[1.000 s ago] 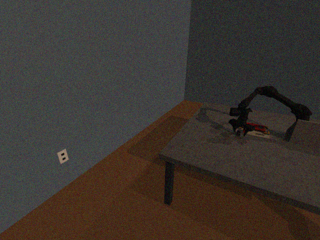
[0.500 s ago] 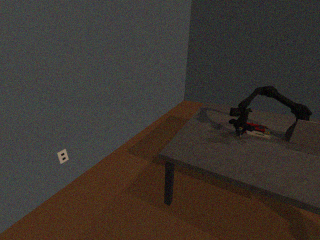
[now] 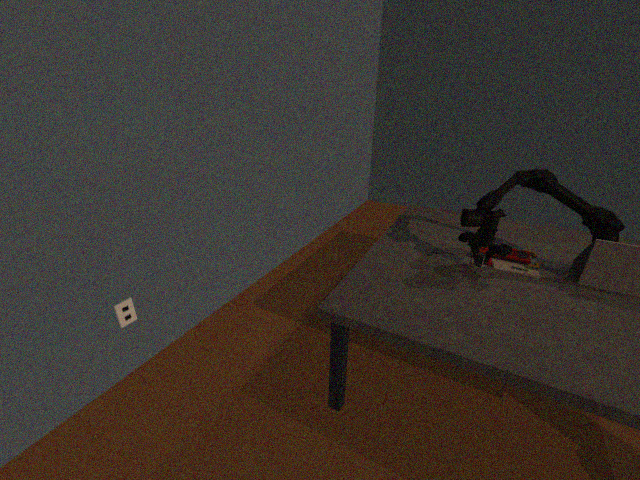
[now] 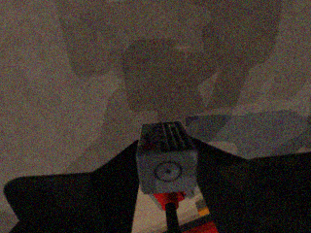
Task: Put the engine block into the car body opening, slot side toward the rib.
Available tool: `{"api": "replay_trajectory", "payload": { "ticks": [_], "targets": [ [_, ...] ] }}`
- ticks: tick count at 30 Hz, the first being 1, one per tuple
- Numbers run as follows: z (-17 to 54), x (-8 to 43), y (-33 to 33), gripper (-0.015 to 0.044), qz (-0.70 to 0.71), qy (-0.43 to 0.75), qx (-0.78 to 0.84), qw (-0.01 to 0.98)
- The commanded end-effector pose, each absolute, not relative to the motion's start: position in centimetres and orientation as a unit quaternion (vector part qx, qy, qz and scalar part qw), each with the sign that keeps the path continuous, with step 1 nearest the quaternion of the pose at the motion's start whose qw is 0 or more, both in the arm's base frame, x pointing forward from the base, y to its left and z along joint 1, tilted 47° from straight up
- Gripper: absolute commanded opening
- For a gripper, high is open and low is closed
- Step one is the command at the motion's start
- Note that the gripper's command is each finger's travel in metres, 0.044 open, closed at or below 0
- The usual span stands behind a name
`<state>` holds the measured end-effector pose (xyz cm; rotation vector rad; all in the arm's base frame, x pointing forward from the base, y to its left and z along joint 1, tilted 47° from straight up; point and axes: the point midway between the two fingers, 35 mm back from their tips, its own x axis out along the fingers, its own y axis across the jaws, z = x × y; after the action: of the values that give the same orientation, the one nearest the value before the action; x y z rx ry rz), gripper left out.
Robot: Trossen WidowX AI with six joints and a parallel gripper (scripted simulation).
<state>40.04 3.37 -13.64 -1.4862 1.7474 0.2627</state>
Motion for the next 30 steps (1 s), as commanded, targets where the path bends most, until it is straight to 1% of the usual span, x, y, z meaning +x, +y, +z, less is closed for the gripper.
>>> {"api": "replay_trajectory", "payload": {
  "ticks": [1,30],
  "targets": [
    [-12.6,40.4,4.5,0.0000,0.103,0.690,-0.587,0.410],
    [-6.3,39.6,11.0,0.0000,0.103,0.691,-0.587,0.410]
  ]
}}
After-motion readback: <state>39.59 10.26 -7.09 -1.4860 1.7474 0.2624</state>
